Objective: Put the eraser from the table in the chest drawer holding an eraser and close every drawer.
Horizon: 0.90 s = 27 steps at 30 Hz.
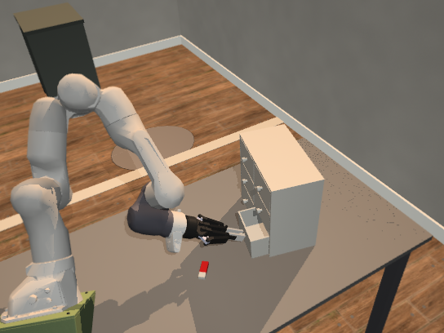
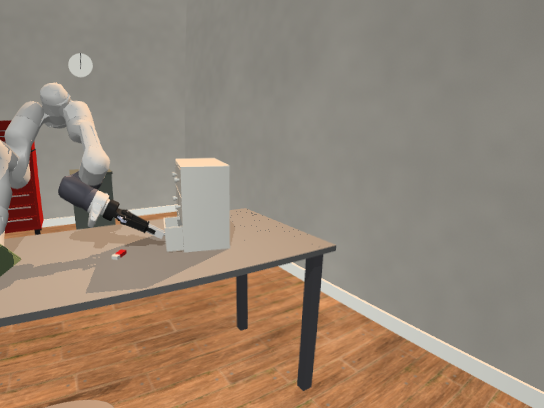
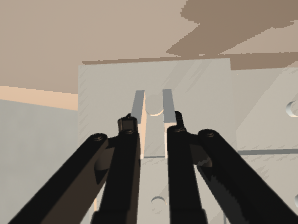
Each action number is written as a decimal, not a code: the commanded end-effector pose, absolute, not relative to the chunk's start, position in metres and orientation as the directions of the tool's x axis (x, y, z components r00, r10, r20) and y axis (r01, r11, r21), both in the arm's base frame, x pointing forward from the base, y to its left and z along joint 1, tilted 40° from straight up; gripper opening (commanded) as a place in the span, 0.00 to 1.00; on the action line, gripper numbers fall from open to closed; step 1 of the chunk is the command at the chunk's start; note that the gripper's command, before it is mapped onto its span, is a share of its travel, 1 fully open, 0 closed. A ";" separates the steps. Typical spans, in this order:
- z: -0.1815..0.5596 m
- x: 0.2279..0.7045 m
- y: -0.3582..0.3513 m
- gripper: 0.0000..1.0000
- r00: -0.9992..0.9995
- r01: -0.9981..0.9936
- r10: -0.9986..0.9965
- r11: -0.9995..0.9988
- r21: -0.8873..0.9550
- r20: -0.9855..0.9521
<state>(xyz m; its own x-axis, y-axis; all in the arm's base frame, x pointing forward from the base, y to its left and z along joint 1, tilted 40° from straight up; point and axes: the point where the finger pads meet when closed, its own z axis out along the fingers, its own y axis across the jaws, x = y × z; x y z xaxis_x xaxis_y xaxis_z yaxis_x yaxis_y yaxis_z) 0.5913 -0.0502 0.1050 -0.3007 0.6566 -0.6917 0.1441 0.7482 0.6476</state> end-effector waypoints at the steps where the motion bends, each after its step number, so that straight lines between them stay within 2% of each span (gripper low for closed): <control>1: 0.105 0.590 -0.050 0.08 -0.298 0.142 0.654 0.751 0.645 -0.695; 27: 0.105 0.586 -0.049 0.08 -0.298 0.142 0.654 0.751 0.645 -0.695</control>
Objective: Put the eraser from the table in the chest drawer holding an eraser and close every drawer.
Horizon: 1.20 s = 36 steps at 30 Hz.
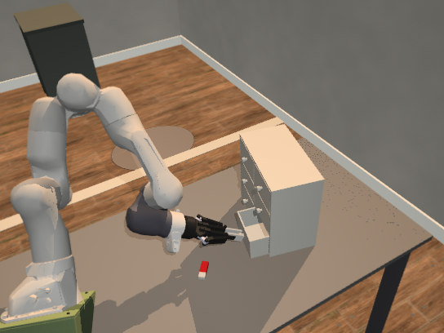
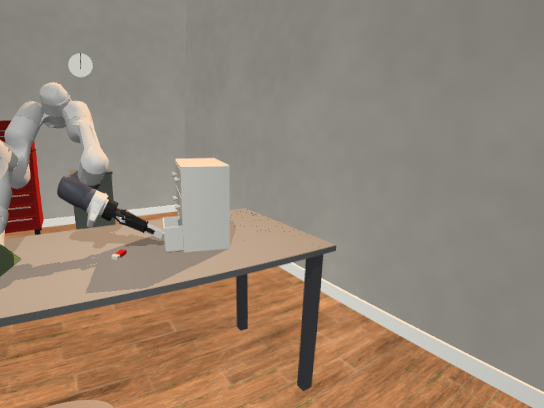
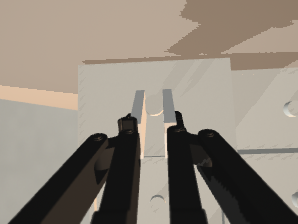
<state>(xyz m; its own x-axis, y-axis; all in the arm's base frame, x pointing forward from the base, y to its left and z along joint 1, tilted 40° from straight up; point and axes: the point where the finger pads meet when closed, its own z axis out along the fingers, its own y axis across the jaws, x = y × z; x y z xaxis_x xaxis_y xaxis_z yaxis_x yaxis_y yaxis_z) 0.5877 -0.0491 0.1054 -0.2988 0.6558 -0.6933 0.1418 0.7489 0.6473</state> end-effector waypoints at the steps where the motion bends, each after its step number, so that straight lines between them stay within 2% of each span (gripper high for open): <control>1: 0.105 0.586 -0.049 0.08 -0.298 0.142 0.654 0.751 0.645 -0.695; 12: 0.105 0.586 -0.049 0.08 -0.298 0.142 0.654 0.751 0.645 -0.695; 21: 0.105 0.586 -0.049 0.20 -0.298 0.142 0.654 0.751 0.645 -0.695; 36: 0.105 0.583 -0.048 0.20 -0.298 0.142 0.654 0.751 0.645 -0.695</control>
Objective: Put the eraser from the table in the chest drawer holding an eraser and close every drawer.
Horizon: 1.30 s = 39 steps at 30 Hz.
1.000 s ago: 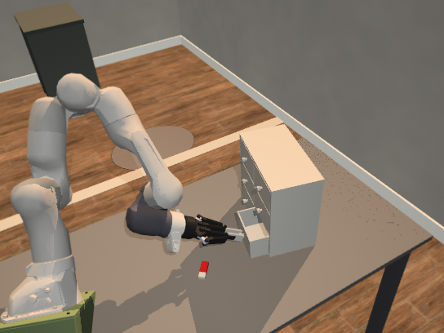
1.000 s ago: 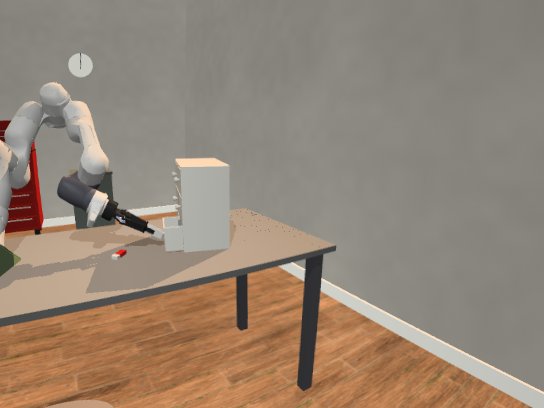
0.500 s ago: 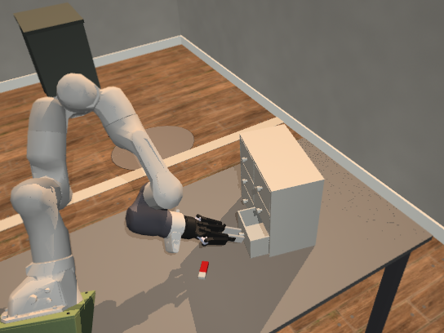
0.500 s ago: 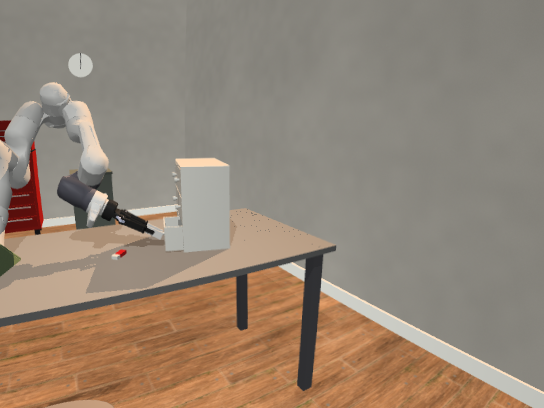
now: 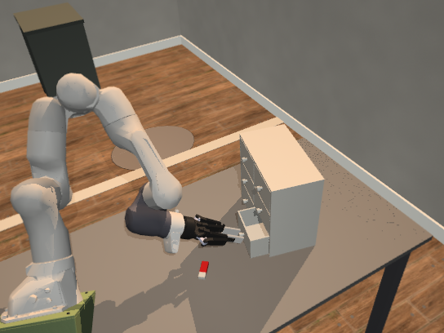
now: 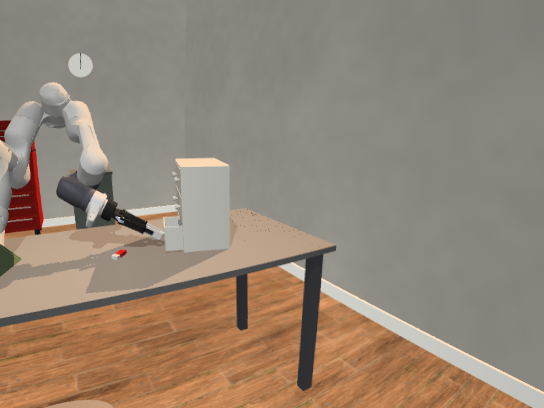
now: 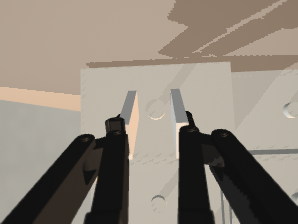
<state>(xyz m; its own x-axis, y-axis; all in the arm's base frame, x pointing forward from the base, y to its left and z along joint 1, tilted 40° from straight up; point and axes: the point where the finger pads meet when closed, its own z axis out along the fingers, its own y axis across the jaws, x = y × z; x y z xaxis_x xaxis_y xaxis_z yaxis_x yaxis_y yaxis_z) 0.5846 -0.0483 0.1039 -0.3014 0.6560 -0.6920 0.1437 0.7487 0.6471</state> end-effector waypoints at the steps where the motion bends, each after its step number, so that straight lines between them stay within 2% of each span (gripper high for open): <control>1: 0.105 0.581 -0.048 0.20 -0.298 0.142 0.654 0.751 0.645 -0.695; 20: 0.102 0.541 -0.038 0.20 -0.298 0.142 0.654 0.751 0.645 -0.695; 39: 0.111 0.529 -0.043 0.20 -0.298 0.142 0.654 0.751 0.645 -0.695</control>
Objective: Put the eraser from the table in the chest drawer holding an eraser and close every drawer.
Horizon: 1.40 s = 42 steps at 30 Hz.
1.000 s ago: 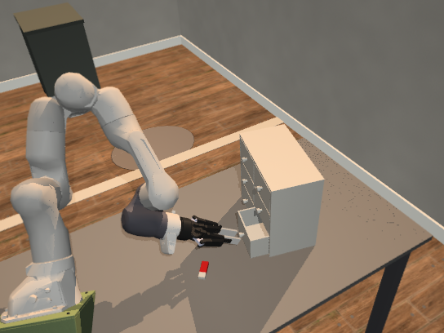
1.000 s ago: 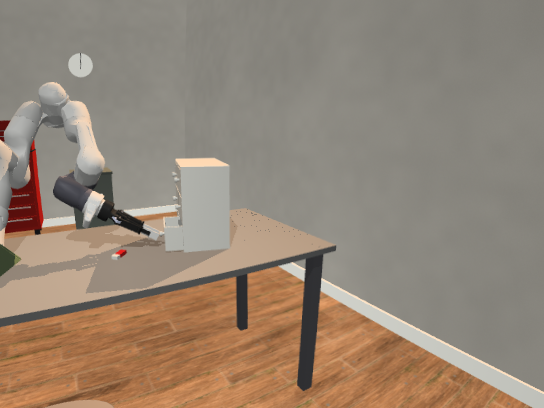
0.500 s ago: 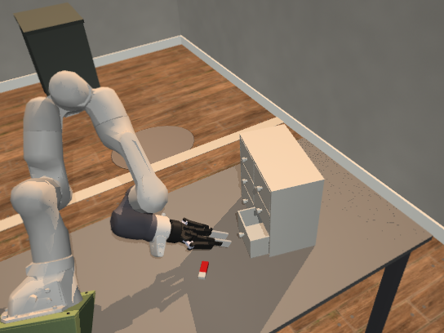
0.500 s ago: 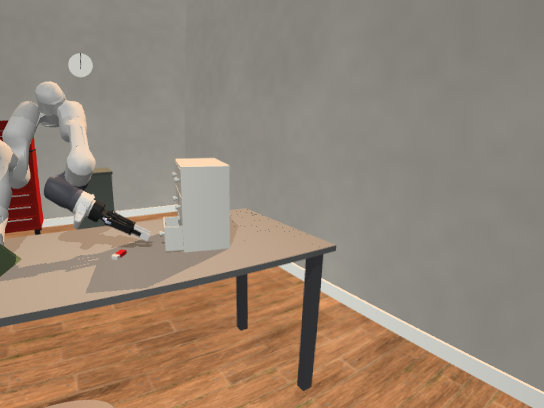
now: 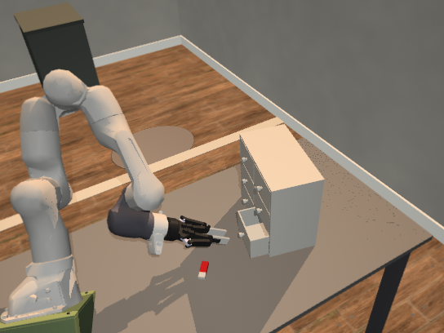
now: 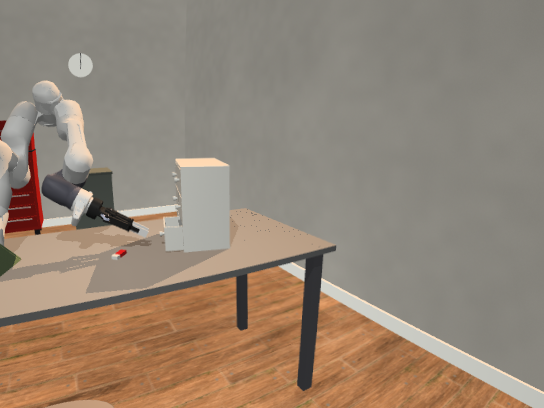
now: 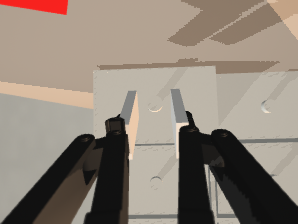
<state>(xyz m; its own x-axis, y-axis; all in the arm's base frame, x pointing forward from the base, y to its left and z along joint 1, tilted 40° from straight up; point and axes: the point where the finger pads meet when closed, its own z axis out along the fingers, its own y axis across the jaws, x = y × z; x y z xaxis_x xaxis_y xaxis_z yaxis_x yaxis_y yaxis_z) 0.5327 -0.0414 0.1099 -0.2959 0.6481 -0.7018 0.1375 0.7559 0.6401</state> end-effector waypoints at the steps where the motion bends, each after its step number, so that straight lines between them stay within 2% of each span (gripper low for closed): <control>1: 0.113 0.527 -0.045 0.20 -0.298 0.142 0.654 0.751 0.645 -0.695; 15: 0.164 0.477 -0.079 0.20 -0.298 0.142 0.654 0.751 0.645 -0.695; 42: 0.177 0.461 -0.087 0.20 -0.360 0.141 0.646 0.751 0.645 -0.673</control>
<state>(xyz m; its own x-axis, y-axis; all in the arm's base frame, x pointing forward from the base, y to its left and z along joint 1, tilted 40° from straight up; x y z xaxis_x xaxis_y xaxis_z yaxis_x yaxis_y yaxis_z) 0.4657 -0.0860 0.1777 -0.3295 0.6209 -0.7112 0.1228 0.7751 0.6198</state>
